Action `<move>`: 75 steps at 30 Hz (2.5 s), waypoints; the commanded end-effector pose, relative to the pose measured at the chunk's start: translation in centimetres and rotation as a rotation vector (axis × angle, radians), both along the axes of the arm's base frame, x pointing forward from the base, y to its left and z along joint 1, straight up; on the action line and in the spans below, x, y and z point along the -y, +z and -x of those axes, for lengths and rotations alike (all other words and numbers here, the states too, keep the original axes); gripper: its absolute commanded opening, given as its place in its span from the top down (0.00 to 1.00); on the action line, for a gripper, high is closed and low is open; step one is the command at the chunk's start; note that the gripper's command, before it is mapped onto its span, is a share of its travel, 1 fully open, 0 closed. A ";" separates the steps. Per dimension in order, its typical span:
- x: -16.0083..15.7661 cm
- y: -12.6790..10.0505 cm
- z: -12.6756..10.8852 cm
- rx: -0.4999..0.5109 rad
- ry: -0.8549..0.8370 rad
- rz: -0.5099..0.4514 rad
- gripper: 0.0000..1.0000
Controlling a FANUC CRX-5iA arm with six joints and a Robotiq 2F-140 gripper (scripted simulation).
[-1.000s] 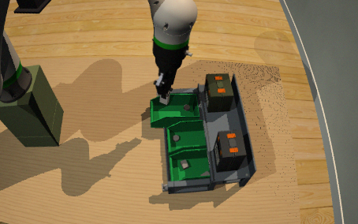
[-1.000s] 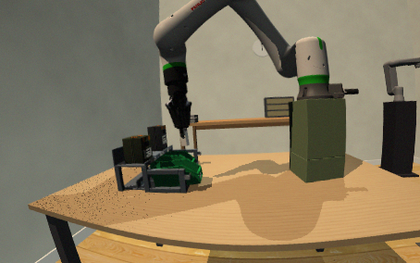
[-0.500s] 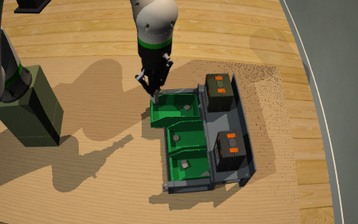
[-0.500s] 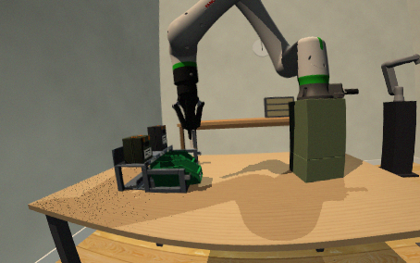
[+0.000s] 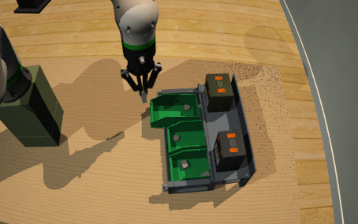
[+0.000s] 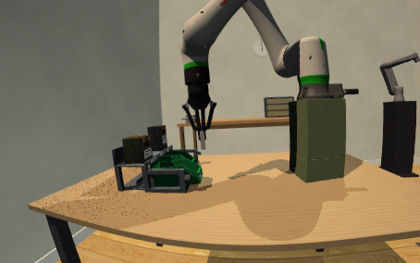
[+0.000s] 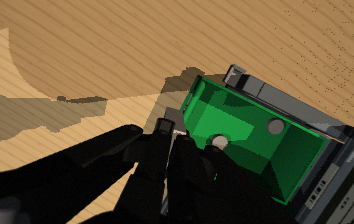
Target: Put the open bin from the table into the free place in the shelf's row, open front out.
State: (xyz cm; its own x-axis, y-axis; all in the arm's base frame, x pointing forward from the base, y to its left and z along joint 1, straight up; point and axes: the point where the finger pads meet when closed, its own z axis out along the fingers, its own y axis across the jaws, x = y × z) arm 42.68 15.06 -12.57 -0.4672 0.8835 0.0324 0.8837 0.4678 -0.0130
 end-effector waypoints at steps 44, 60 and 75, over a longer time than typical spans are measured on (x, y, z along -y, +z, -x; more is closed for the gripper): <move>0.1 -0.3 1.5 0.031 -0.177 0.020 1.00; 0.1 -2.1 1.5 0.031 -0.178 0.022 1.00; 0.1 -6.3 1.5 0.031 -0.178 0.022 1.00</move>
State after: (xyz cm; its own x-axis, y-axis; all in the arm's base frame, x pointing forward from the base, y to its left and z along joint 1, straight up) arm 41.14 14.95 -17.95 -0.3042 0.9526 0.0002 0.9526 0.3042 0.0069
